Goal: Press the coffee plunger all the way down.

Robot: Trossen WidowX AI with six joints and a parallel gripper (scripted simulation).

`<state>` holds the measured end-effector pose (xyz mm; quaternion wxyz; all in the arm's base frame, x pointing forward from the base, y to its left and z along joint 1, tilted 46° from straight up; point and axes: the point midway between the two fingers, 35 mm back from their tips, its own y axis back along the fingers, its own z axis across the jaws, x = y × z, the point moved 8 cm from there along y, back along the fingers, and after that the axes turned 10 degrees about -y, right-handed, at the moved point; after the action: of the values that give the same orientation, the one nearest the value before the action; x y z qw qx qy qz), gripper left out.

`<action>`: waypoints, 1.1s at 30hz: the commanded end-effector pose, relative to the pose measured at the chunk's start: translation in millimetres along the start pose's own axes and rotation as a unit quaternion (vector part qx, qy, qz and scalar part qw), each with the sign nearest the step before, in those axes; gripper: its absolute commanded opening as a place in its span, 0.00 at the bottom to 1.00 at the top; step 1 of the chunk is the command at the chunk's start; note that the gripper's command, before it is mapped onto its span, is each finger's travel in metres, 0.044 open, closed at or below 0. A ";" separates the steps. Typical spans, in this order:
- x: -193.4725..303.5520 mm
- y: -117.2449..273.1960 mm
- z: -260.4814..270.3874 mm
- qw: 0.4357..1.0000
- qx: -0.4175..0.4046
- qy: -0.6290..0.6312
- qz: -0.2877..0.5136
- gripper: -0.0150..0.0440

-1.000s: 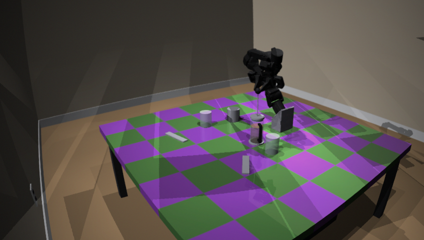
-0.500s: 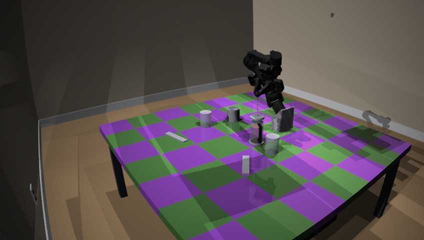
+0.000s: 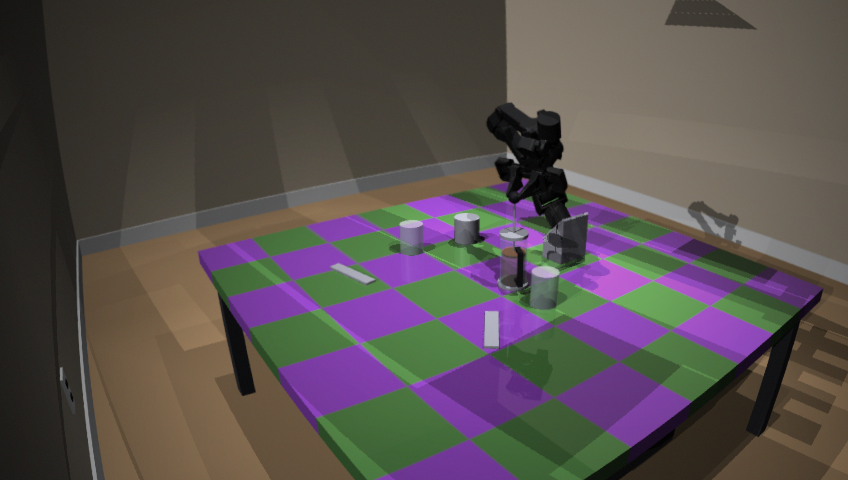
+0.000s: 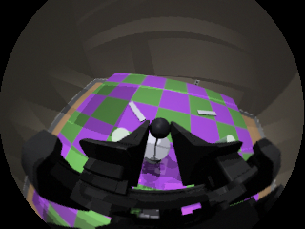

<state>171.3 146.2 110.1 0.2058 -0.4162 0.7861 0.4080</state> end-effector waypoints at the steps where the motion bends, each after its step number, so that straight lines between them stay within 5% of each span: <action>1: 13.3 -7.2 -1.1 1.000 -0.005 0.006 0.013 0.45; 33: 46.8 -35.2 -10.7 1.000 -0.003 0.008 0.010 0.45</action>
<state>174.5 109.5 74.6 0.2078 -0.4159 0.7831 0.4131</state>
